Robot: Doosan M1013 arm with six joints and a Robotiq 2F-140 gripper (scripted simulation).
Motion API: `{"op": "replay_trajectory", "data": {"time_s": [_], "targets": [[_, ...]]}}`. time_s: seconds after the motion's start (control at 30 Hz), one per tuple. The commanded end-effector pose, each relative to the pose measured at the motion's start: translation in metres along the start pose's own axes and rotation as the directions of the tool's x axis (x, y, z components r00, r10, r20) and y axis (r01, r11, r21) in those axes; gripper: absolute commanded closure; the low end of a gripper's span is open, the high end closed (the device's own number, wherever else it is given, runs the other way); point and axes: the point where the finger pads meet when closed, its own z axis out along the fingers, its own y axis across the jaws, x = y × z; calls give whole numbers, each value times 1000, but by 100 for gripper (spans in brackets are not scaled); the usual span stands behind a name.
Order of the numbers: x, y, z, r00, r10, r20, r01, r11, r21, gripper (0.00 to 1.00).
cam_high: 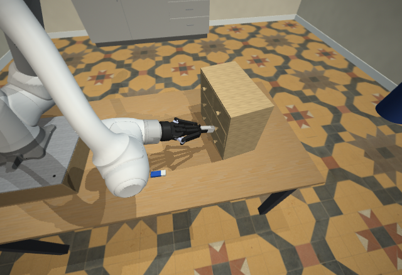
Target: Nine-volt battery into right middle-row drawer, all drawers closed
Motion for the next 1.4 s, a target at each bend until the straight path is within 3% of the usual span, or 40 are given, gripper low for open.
{"op": "replay_trajectory", "data": {"time_s": [0.0,1.0,1.37], "targets": [[0,0,0,1000,0,0,0,1000,0,100],[0,0,-1,1000,0,0,0,1000,0,100],[-15,0,-41,1000,0,0,0,1000,0,100]]}}
